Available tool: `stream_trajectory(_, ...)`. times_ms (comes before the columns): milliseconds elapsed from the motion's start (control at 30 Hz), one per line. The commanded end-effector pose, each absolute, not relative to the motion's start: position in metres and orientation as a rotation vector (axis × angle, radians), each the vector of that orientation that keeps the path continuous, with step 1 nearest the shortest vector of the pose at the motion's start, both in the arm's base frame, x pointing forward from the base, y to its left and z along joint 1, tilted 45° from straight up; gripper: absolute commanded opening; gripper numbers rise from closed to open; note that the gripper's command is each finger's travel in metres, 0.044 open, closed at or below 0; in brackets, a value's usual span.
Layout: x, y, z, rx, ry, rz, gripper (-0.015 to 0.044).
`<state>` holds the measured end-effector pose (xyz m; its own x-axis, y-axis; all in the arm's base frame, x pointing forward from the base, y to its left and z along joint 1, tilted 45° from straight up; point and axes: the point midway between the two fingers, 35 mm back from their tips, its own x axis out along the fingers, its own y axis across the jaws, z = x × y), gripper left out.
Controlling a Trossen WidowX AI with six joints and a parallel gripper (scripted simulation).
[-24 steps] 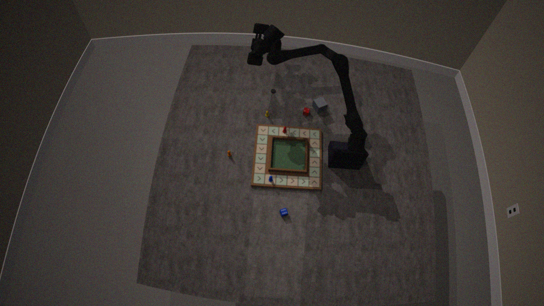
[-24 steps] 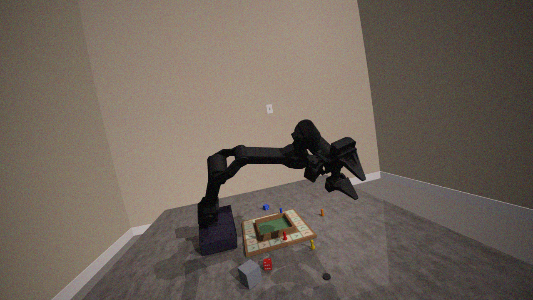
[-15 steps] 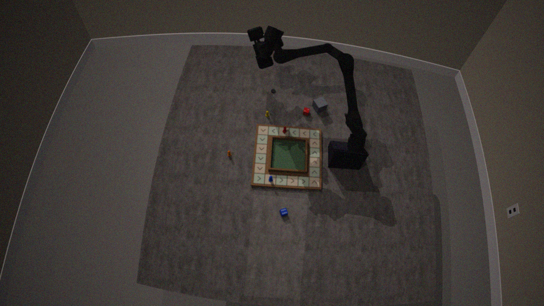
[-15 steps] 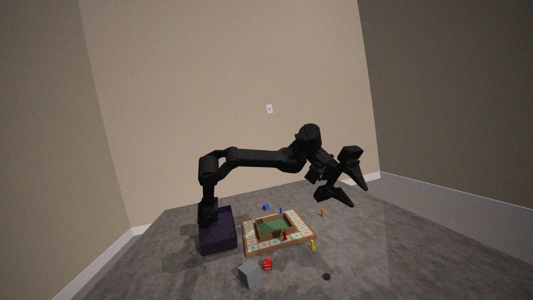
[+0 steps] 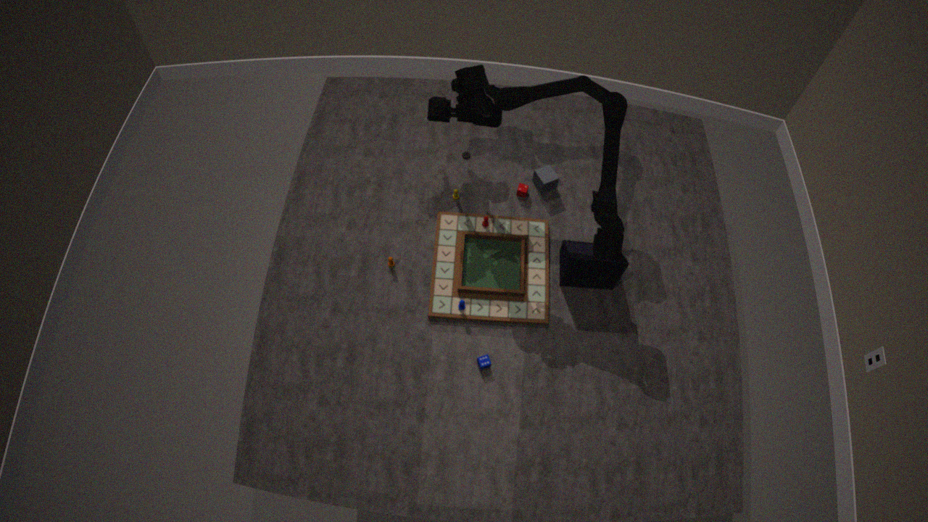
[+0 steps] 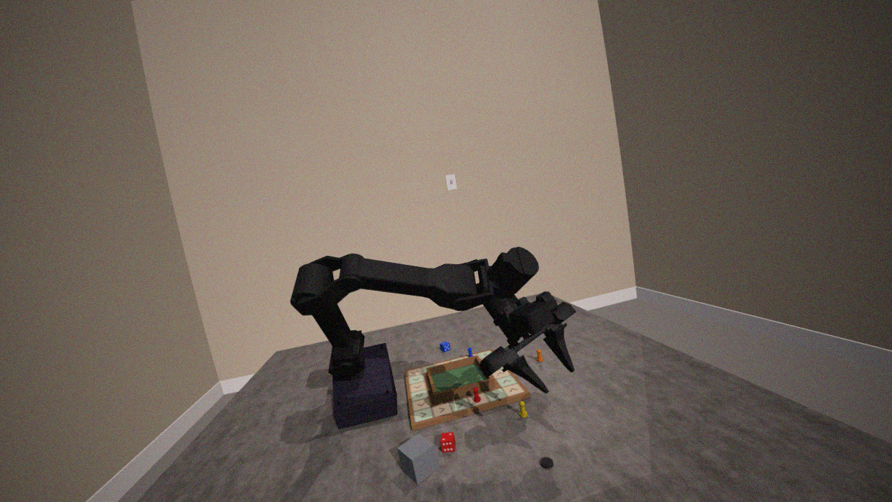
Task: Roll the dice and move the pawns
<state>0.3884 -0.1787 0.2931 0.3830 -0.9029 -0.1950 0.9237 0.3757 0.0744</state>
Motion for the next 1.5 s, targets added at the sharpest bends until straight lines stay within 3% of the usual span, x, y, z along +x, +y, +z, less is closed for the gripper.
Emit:
stream_trajectory(0,0.340,-0.181,0.234,-0.103,0.595,-1.083,0.0275)
stream_trajectory(433,0.216,-0.166,0.154,-0.443,1.342,-0.752,0.0275)
stream_trajectory(1467,0.211,-0.196,0.126,-0.447,1.350,-0.748,0.0275)
